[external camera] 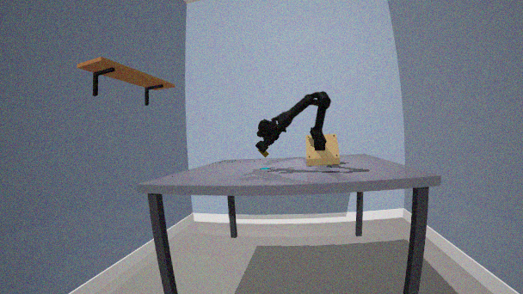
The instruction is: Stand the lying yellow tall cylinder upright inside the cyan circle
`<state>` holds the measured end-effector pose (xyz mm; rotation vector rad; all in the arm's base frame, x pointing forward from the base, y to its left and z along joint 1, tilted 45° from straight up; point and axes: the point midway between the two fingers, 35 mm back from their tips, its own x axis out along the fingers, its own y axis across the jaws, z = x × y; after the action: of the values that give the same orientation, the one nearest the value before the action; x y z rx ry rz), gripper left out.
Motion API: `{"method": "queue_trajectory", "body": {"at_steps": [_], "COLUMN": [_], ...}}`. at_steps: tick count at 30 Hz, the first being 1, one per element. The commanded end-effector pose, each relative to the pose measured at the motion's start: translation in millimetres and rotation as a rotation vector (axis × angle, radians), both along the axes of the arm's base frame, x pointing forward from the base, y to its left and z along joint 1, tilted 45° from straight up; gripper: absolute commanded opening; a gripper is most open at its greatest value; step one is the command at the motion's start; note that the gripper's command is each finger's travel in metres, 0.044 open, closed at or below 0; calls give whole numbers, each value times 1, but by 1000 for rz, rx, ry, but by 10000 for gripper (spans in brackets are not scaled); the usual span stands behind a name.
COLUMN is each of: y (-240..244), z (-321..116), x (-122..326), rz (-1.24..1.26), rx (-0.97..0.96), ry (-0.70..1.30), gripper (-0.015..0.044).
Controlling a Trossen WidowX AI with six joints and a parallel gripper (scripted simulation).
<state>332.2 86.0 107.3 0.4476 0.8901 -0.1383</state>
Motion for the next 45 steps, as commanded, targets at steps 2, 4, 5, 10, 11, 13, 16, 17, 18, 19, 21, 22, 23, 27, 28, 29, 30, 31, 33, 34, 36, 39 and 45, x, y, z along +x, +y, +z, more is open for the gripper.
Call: {"method": "queue_trajectory", "body": {"at_steps": [2, 4, 5, 10, 11, 13, 16, 17, 18, 19, 21, 22, 23, 27, 28, 29, 30, 31, 33, 34, 36, 39, 45], "y": [0, 0, 0, 0, 0, 0, 1, 1, 1, 1, 1, 1, 1, 1, 1, 1, 1, 1, 1, 1, 1, 1, 0], "z": [2, 3, 3, 5, 6, 6, 8, 8, 8, 9, 10, 10, 10, 12, 13, 13, 14, 14, 15, 15, 16, 18, 20], "x": [0, -1, -1, -1, -2, -2, -2, -3, -3, -3, -3, -4, -4, -5, -5, -5, -6, -6, -6, -7, -7, -8, -10], "rz": [-24, -32, -35, -54, -58, -65, -77, -81, -84, -88, -96, -100, -104, -119, -123, -127, -131, -135, -143, -146, -154, -166, -190], "rx": [-1, -1, -1, 0, 1, 2, 3, 4, 5, 6, 8, 9, 10, 15, 16, 17, 19, 20, 23, 25, 28, 34, 46], "ry": [-35, -48, -54, -85, -91, -103, -122, -128, -135, -141, -153, -160, -166, -191, -197, -204, -210, -216, -229, -235, -247, -266, -303], "gripper": [105, 105, 105, 105, 105, 105, 105, 105, 105, 105, 105, 105, 105, 105, 105, 105, 105, 105, 105, 105, 105, 105, 105]}}
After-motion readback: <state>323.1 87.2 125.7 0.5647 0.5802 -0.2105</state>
